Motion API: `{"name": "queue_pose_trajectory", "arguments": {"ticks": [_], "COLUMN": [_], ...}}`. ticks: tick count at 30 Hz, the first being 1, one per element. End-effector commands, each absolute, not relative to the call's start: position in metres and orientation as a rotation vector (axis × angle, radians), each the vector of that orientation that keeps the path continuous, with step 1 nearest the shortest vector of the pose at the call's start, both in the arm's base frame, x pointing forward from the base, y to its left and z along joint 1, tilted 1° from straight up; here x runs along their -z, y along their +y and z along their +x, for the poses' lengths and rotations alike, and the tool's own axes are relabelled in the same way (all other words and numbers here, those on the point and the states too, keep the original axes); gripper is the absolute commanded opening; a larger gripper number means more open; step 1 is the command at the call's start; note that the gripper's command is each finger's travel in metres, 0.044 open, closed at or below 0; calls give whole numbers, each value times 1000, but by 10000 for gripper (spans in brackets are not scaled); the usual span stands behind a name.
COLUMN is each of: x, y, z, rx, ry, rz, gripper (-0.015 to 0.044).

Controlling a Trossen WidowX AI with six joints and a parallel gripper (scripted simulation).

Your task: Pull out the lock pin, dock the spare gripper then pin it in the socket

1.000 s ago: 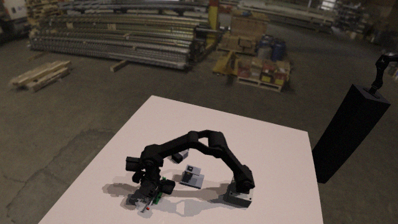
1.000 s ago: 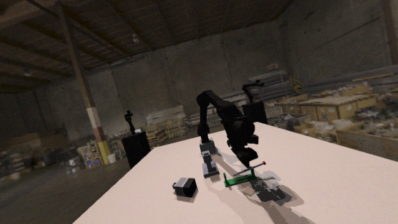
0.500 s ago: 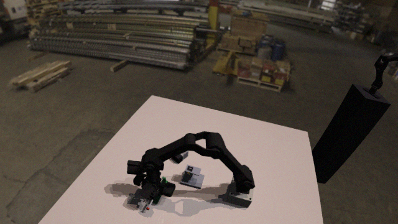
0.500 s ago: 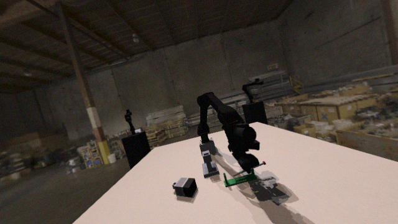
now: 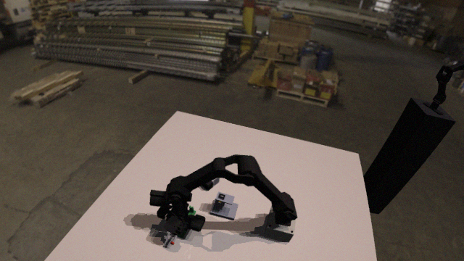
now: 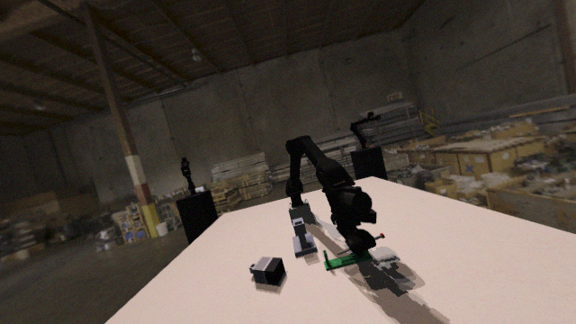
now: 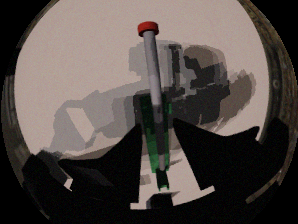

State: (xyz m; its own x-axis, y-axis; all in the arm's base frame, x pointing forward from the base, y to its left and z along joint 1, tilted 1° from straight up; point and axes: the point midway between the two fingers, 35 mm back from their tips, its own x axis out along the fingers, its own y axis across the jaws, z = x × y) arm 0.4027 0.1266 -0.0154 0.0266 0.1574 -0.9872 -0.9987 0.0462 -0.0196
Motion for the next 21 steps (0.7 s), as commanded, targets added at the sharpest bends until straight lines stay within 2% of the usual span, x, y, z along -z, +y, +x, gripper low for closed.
{"name": "queue_pose_trajectory", "arguments": {"ticks": [1,6,10,21], "x": [17,17,17,11], "y": [126,126,126,126], "z": [402,402,402,402], "rx": [-1231,-1231,-1231,-1231], "ry": [1097,1097,1097,1097], "rz": [-1075,-1075,-1075,-1072], "gripper": [154,23,0,0]}}
